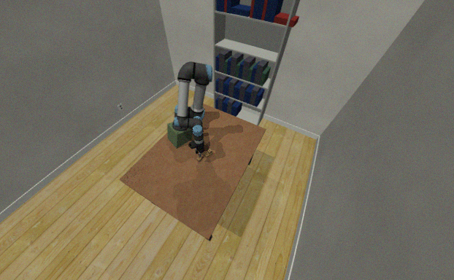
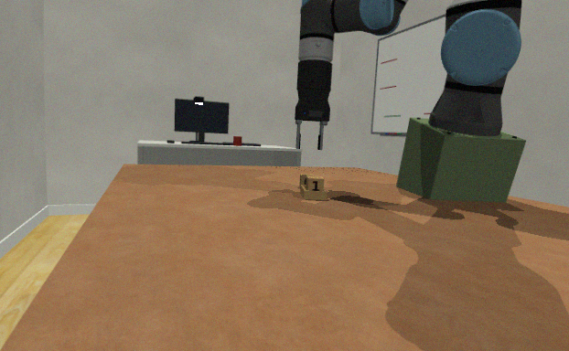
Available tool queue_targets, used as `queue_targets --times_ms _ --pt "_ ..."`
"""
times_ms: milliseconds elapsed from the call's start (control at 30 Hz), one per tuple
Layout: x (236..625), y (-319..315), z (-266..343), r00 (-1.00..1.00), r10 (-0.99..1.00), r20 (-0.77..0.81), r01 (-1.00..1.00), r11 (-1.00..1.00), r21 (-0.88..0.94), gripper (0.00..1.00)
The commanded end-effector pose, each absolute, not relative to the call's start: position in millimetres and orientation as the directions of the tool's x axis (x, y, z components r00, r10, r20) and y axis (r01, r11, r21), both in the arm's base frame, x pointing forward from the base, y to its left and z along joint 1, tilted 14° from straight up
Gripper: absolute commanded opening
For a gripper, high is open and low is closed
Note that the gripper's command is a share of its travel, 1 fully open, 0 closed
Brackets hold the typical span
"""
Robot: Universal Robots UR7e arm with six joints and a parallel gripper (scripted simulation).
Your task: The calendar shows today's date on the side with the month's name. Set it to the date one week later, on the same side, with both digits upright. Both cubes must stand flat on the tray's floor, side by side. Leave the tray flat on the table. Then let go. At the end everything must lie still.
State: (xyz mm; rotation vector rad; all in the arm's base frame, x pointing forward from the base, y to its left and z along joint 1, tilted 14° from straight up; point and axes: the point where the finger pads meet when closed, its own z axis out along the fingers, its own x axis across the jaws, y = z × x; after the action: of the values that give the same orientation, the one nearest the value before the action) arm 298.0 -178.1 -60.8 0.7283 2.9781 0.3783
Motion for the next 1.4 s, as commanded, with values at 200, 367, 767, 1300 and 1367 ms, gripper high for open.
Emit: queue_targets --times_ms 200,367,767,1300,1367 --pt "298 -178 -61 -0.887 0.461 0.006 0.448 0.859 0.248 0.9" --pt "298 -178 -62 -0.888 0.461 0.006 0.448 0.859 0.248 0.9" --pt "299 -176 -73 -0.888 0.461 0.006 0.447 0.859 0.248 0.9" --pt "301 -171 -94 -0.888 0.461 0.006 0.447 0.859 0.248 0.9" --pt "301 -171 -97 -0.888 0.461 0.006 0.447 0.859 0.248 0.9"
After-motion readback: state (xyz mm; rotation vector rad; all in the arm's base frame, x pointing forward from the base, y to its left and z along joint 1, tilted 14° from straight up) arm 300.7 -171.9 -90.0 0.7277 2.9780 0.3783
